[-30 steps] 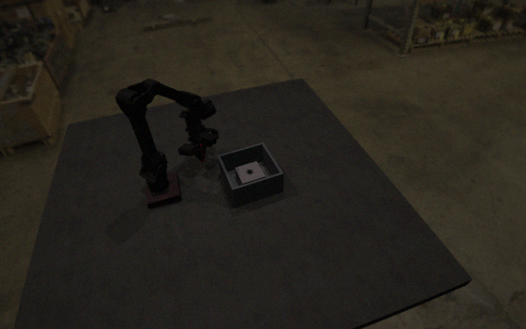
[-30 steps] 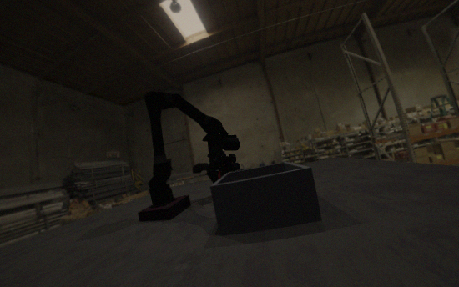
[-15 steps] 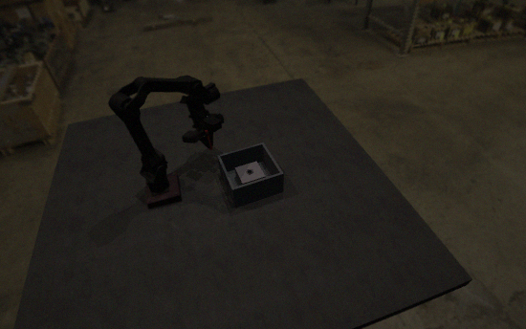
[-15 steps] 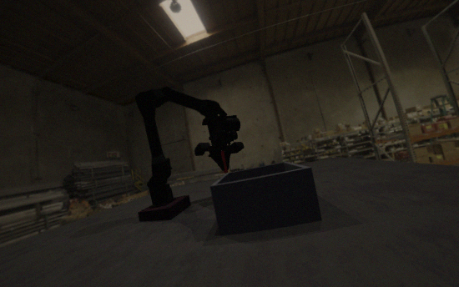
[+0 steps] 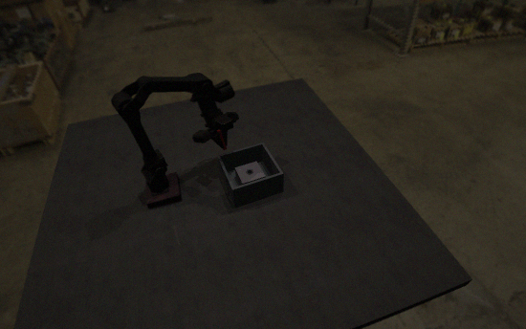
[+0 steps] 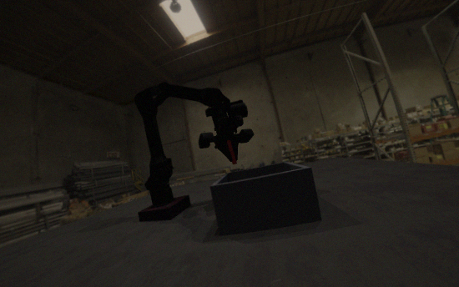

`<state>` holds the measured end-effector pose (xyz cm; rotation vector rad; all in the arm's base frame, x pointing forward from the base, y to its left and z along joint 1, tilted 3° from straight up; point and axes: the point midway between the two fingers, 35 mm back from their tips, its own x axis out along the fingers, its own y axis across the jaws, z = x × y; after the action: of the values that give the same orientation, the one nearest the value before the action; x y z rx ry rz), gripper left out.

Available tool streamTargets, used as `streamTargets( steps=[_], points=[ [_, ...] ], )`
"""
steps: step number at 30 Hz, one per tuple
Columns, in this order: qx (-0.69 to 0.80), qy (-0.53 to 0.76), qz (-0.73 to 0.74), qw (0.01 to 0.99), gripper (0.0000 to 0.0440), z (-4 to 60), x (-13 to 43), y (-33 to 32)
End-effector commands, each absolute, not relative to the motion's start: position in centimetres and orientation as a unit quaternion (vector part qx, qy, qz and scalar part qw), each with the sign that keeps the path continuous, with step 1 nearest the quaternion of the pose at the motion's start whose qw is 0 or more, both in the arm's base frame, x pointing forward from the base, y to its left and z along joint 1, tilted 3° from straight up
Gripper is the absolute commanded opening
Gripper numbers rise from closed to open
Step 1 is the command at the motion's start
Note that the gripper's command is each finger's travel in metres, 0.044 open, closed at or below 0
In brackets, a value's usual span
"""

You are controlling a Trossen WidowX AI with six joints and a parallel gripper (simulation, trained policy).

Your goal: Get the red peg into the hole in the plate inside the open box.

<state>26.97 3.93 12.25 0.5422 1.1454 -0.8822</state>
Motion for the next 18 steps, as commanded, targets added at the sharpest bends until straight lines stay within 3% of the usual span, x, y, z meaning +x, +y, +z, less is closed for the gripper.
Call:
streamTargets(
  steps=[1,18],
  points=[
    [0.250,0.507,-0.407,0.717,0.0000,12.4,28.1,2.5],
    [0.257,0.512,-0.401,0.715,0.0000,10.2,32.5,-3.8]
  ],
)
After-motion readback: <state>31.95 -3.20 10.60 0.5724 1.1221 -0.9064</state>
